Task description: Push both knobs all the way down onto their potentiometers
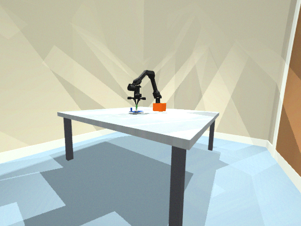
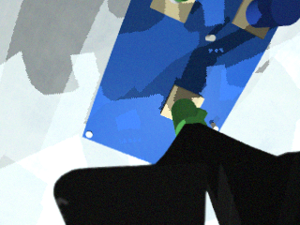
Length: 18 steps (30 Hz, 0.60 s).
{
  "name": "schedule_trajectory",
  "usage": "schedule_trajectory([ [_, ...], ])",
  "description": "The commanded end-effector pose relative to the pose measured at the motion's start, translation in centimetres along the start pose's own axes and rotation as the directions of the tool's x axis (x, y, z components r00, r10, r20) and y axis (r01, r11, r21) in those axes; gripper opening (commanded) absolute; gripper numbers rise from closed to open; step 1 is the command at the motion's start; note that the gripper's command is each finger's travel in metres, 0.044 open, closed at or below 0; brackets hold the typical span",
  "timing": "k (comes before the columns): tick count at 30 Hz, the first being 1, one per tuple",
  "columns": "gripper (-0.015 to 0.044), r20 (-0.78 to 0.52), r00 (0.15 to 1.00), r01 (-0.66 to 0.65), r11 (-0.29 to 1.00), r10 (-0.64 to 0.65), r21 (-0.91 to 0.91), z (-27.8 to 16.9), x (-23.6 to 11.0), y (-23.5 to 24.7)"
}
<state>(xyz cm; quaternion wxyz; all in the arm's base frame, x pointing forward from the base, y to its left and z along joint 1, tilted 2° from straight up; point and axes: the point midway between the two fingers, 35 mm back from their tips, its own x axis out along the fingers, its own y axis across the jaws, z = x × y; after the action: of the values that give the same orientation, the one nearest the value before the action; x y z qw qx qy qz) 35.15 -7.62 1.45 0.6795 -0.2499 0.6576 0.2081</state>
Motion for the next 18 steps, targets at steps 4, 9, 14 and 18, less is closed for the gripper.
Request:
schedule_trajectory([
  [4, 0.0, -0.007, 1.0, -0.003, 1.0, 0.003, -0.002, 0.1, 1.4, -0.2],
  [9, 0.0, -0.007, 1.0, -0.003, 1.0, 0.003, -0.002, 0.1, 1.4, -0.2],
  [14, 0.0, -0.007, 1.0, -0.003, 1.0, 0.003, -0.002, 0.1, 0.8, -0.2],
  [18, 0.0, -0.007, 1.0, -0.003, 1.0, 0.003, -0.002, 0.1, 0.1, -0.2],
])
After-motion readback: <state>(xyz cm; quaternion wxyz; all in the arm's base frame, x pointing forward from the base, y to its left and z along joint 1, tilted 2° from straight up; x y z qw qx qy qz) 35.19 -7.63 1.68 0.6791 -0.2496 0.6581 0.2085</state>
